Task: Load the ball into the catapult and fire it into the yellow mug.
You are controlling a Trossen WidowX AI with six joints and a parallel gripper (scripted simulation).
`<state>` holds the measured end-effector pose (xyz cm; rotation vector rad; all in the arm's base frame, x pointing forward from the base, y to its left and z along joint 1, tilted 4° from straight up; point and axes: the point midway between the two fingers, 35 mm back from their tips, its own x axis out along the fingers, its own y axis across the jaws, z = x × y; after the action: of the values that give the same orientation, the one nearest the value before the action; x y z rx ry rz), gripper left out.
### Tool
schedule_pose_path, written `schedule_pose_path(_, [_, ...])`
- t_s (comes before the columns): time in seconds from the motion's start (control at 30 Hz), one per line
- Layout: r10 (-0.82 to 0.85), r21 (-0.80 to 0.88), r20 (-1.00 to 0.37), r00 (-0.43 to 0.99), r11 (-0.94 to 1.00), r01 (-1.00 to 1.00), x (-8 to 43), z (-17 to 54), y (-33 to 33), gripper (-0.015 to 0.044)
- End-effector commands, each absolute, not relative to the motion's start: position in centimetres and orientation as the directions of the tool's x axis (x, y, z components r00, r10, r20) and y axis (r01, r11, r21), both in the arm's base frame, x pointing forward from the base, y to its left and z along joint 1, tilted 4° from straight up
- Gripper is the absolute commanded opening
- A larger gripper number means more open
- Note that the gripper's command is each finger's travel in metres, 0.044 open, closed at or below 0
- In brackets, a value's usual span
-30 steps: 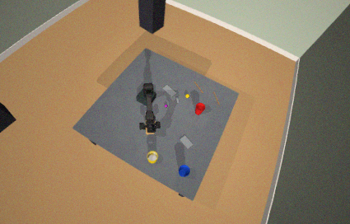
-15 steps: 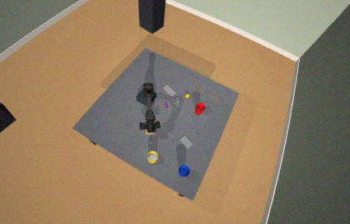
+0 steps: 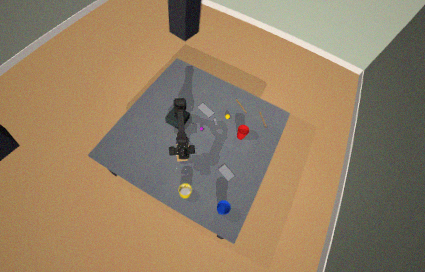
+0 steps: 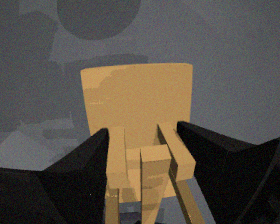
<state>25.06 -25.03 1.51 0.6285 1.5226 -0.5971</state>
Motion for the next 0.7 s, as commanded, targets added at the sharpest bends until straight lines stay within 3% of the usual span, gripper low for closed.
schedule_pose_path(0.0, [0.029, 0.003, -0.999, -0.025, 0.710, 0.704, 25.1, 1.1, -25.1, 0.0000])
schedule_pose_path(0.67, [0.030, 0.003, -0.999, -0.026, 0.710, 0.704, 25.1, -2.1, -25.1, 0.0000])
